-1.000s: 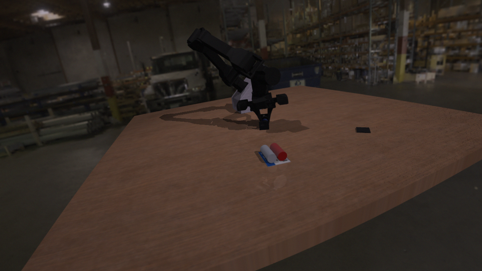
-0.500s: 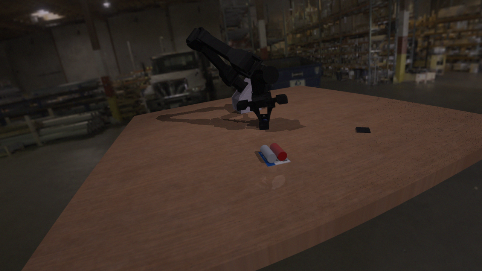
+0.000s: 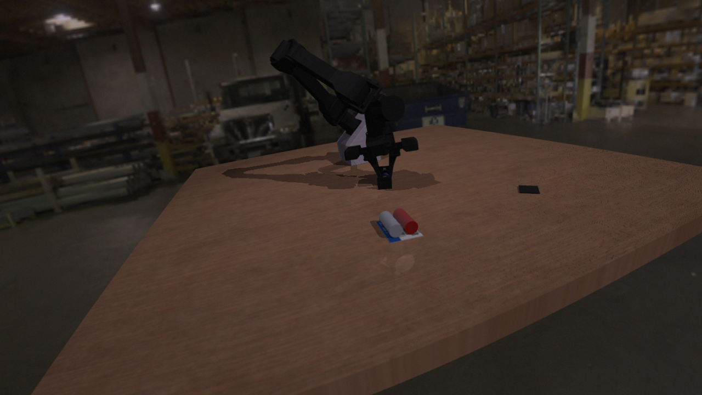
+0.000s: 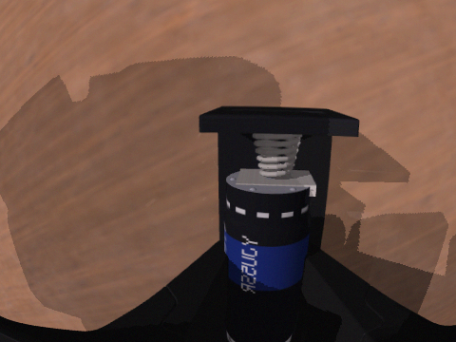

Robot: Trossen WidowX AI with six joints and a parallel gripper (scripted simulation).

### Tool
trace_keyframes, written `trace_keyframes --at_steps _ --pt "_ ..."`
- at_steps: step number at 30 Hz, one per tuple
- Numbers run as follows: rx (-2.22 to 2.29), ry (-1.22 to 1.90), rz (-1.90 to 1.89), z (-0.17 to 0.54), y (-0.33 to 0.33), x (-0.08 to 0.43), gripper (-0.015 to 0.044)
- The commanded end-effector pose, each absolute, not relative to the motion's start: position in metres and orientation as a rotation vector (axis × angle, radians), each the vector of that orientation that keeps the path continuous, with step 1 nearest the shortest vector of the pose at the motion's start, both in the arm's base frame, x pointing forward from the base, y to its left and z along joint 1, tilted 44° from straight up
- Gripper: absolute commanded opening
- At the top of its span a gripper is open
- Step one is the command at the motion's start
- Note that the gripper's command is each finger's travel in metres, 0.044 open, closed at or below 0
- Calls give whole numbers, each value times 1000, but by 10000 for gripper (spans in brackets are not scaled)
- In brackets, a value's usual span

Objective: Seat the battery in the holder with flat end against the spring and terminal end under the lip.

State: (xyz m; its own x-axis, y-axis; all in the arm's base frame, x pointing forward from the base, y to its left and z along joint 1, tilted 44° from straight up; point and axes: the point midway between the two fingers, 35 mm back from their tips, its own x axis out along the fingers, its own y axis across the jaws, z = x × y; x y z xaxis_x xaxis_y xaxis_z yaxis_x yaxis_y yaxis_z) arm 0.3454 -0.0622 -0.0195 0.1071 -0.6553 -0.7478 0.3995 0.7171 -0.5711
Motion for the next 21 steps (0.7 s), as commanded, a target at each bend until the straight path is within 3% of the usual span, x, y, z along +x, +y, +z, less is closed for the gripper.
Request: trace_keyframes --at_steps 1,21 --pt "-253 1236 -787 -20 -62 341 83" --pt "-256 1224 -780 -21 -61 336 83"
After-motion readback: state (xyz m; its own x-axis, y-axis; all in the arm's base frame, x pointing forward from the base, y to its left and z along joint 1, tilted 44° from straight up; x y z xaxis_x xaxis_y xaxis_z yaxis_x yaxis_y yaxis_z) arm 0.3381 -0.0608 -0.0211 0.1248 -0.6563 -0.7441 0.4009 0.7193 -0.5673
